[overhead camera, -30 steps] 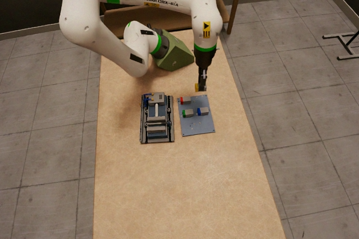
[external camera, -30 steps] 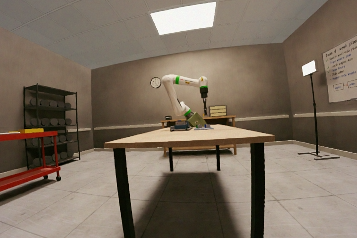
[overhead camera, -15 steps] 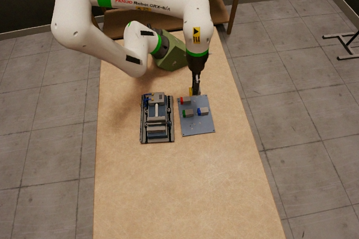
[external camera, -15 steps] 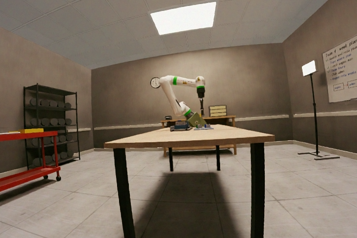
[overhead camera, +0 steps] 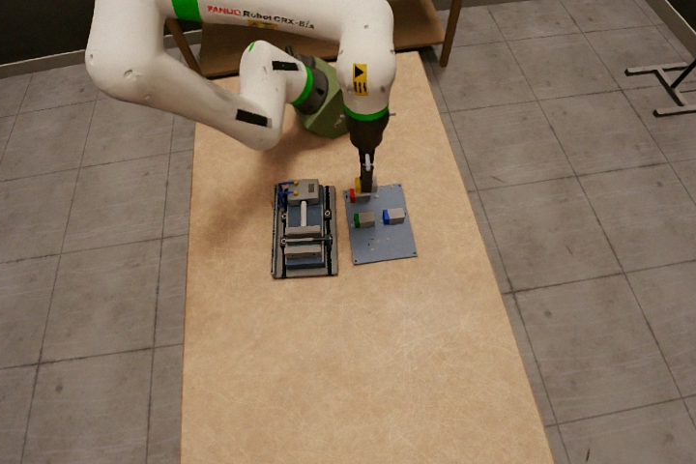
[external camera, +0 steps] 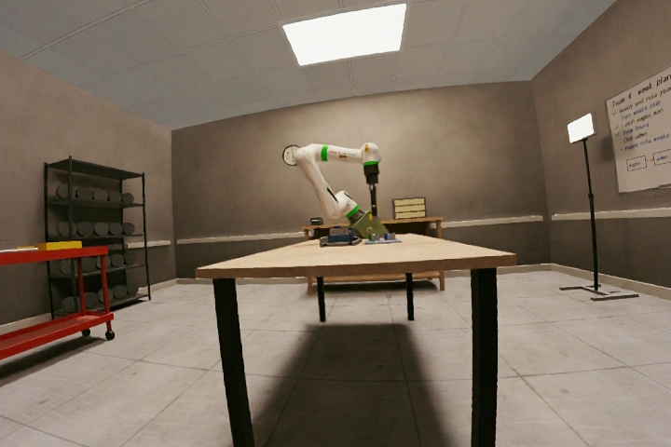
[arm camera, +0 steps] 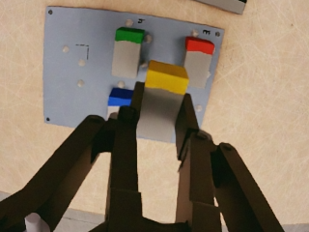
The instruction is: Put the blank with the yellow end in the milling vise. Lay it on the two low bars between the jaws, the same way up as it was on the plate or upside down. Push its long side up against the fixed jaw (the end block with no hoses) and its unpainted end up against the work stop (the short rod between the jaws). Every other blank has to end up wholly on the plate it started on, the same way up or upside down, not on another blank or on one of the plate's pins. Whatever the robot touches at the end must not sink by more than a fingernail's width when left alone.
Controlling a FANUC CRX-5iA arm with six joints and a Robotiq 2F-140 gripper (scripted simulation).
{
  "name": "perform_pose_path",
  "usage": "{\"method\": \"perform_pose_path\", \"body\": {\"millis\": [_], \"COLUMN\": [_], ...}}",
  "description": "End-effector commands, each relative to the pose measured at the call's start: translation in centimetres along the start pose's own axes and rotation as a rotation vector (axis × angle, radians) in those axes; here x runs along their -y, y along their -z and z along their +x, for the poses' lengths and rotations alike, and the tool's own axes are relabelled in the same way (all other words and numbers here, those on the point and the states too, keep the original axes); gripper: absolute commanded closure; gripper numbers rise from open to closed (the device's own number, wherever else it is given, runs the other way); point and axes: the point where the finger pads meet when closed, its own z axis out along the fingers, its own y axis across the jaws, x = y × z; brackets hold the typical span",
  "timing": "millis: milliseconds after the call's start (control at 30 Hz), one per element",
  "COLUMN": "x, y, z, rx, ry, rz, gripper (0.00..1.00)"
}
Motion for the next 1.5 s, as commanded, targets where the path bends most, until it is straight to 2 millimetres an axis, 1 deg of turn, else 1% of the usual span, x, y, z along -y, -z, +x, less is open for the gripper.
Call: {"method": "perform_pose_path", "body": {"millis": [0,433,533,1000,1100,1467], "x": [0.3,2.7,2.5,5.1,4.9,7.0], "y": [0.1,0.0,0.0,-0.2,-0.2,-0.2], "z": [0.3,3.9,3.7,7.5,7.3,10.3], "rx": [0.001,0.002,0.001,0.001,0.001,0.001], "ry": [0.0,0.001,0.0,0.001,0.0,0.0], "rz": [0.001,0.001,0.001,0.001,0.001,0.001], "gripper": [0.9,0.9,0.9,0.9,0.9,0.9]}}
